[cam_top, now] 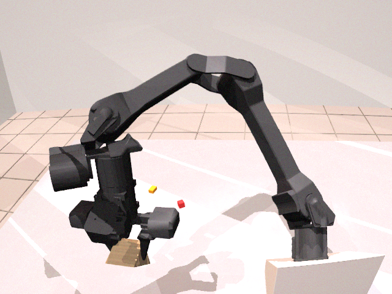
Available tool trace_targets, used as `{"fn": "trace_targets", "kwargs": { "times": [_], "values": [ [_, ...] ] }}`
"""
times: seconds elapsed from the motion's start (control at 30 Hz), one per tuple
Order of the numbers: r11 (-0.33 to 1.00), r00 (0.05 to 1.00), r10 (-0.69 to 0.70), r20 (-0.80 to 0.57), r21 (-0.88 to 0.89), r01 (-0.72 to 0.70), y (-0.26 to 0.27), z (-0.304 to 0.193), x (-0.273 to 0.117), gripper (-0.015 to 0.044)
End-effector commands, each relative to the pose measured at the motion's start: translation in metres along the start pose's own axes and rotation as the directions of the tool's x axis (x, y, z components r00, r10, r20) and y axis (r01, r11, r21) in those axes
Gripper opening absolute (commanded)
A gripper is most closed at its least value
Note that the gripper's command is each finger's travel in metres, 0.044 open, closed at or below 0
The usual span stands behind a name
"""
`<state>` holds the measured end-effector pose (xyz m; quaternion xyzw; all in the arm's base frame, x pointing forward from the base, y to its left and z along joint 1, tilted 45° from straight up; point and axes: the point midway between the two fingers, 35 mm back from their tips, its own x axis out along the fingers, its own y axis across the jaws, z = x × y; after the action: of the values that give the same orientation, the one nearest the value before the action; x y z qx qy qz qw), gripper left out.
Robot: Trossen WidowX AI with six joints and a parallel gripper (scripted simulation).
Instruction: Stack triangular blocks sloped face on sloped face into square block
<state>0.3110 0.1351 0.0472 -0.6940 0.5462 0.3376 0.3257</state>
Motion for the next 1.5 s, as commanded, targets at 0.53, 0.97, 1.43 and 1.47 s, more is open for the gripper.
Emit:
{"fn": "trace_targets", "kwargs": {
  "times": [0.53,0.97,1.43,1.47],
  "values": [
    [1.000,1.000,0.007,-0.009,-0.011,-0.007,0.009,0.007,0.060,0.0000],
    [1.000,1.000,-0.002,-0.009,-0.012,0.002,0.010,0.011,0.083,0.0000],
    [1.000,1.000,-0.002,-0.010,-0.013,0.001,0.010,0.011,0.083,0.0000],
    [1.000,1.000,-0.002,-0.010,-0.013,0.001,0.010,0.011,0.083,0.0000]
  ]
}}
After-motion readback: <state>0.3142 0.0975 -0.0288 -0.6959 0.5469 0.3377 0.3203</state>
